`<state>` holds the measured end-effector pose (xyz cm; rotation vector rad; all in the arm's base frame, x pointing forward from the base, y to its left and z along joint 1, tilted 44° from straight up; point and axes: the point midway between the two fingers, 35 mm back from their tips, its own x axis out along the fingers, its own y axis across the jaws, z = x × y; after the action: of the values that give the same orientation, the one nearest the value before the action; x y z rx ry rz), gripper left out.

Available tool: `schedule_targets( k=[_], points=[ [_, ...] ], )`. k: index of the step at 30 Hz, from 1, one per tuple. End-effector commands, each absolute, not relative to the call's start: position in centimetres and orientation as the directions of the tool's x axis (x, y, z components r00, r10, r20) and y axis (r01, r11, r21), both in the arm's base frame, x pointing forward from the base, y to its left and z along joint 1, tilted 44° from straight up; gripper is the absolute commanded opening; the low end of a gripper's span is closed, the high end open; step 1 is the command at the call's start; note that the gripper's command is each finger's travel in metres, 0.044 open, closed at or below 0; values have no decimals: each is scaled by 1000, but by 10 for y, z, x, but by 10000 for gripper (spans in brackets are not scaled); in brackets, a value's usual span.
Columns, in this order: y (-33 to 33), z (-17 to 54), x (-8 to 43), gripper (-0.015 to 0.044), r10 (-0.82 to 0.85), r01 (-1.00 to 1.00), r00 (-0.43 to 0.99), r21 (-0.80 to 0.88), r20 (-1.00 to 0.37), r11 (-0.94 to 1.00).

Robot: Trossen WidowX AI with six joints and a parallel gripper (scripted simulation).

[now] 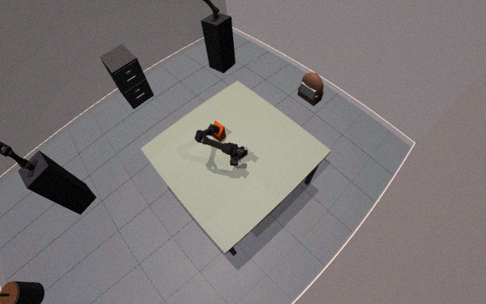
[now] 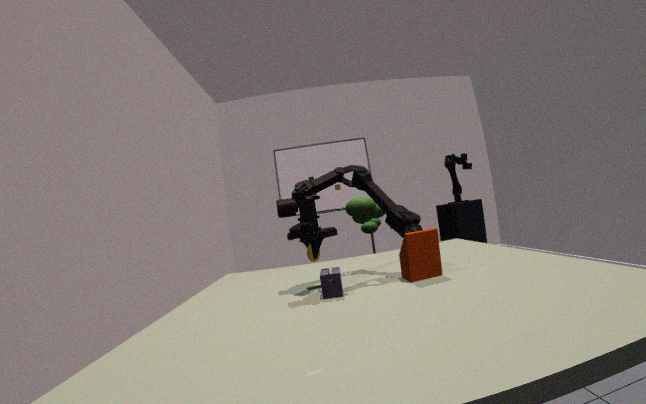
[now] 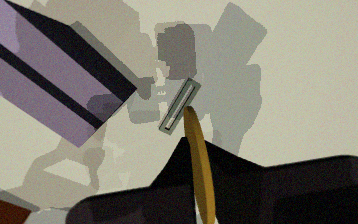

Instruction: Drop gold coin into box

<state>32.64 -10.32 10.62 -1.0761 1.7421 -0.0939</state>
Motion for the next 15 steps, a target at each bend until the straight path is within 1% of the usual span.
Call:
schedule_targets(
  k=[1, 8, 15],
  points=[
    [-102, 105, 326, 0, -692, -729, -61, -441, -719, 523],
    [-101, 104, 326, 0, -692, -871, -61, -300, -719, 389],
    [-100, 103, 326, 0, -692, -960, -61, -146, -719, 238]
  ],
)
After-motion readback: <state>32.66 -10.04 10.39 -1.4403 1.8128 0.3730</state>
